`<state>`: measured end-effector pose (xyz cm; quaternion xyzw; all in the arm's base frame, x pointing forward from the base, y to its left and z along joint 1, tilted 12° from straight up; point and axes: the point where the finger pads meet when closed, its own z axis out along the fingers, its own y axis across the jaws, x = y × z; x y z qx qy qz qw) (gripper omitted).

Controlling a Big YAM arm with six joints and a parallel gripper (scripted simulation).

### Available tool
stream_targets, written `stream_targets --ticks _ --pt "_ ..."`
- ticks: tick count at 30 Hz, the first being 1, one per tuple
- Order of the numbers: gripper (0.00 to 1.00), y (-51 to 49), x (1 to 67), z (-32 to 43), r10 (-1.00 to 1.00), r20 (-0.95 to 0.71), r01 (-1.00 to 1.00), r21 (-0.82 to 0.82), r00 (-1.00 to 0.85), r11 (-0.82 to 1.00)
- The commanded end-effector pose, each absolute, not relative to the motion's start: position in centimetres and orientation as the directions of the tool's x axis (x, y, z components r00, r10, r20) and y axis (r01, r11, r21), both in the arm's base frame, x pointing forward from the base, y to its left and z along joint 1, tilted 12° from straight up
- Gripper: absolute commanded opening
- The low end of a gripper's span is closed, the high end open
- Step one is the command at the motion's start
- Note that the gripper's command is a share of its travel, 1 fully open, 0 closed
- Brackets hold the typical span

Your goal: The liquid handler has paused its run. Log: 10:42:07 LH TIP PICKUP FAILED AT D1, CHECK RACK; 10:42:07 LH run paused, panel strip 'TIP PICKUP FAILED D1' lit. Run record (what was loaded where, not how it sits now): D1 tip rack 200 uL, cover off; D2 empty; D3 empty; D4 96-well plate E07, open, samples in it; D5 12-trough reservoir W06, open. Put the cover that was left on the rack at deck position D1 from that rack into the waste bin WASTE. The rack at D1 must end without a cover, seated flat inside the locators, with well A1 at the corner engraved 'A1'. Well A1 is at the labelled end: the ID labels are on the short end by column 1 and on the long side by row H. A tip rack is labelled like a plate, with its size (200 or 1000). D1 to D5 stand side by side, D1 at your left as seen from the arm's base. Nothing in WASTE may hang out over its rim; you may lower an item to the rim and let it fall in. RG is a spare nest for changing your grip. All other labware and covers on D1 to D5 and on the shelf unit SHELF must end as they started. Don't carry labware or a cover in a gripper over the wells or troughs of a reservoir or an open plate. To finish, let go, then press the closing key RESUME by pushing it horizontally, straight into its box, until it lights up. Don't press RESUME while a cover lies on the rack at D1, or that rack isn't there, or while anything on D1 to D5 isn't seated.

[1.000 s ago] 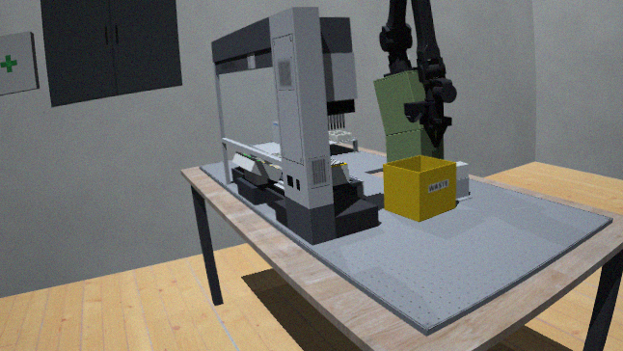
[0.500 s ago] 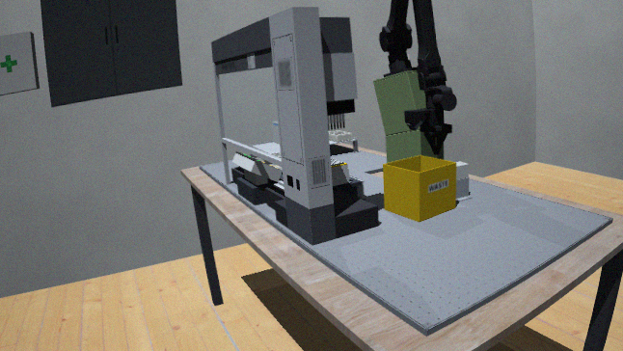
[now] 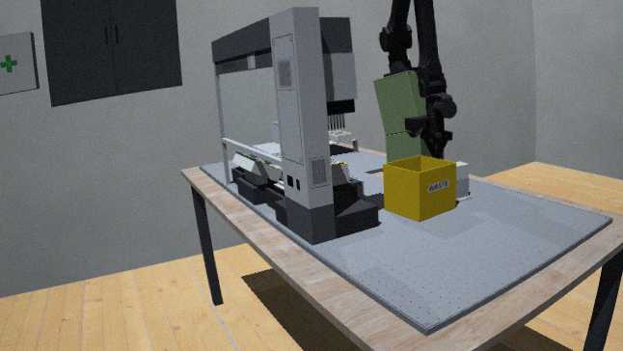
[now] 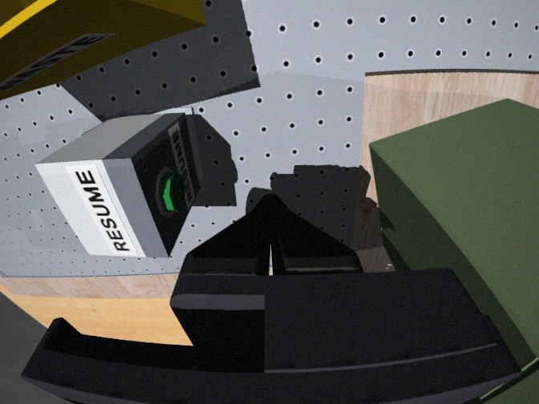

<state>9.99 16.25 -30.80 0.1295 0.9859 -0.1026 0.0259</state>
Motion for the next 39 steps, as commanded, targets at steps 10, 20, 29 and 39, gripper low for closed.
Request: stream_targets --ticks 10,20,29,39 --pt "0.00 15.7 10.1 -32.7 0.244 -0.079 0.255 -0.193 -0.966 0.947" --pt "0.00 15.6 10.0 -32.6 0.247 -0.080 0.258 -0.195 -0.966 0.946" --pt "0.00 17.8 10.6 -32.7 0.247 -0.085 0.259 -0.175 -0.965 0.950" --pt "0.00 19.2 10.9 -32.9 0.247 -0.084 0.259 -0.174 -0.965 0.950"
